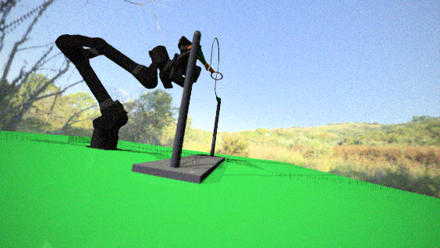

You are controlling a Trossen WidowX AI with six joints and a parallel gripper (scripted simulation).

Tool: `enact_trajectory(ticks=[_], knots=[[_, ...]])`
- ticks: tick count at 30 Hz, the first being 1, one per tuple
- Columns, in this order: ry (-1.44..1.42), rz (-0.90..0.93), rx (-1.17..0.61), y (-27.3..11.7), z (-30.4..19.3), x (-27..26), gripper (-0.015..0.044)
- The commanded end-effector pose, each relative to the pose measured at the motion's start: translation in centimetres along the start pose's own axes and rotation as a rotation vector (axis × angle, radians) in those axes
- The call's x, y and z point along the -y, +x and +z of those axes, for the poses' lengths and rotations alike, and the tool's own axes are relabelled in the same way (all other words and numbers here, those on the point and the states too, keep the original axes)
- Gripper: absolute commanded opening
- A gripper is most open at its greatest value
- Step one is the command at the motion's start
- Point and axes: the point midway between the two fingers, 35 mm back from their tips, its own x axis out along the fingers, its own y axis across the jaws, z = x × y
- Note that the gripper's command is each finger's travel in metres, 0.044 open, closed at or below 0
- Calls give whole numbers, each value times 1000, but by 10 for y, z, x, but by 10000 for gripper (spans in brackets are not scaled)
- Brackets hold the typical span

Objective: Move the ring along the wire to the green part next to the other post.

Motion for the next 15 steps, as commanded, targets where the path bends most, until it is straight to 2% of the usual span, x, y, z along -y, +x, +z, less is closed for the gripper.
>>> enact_trajectory(ticks=[1,15], knots=[[22,19,-2,-1,-1,-8,-150],[196,156,-25,-7,2,-43,-150]])
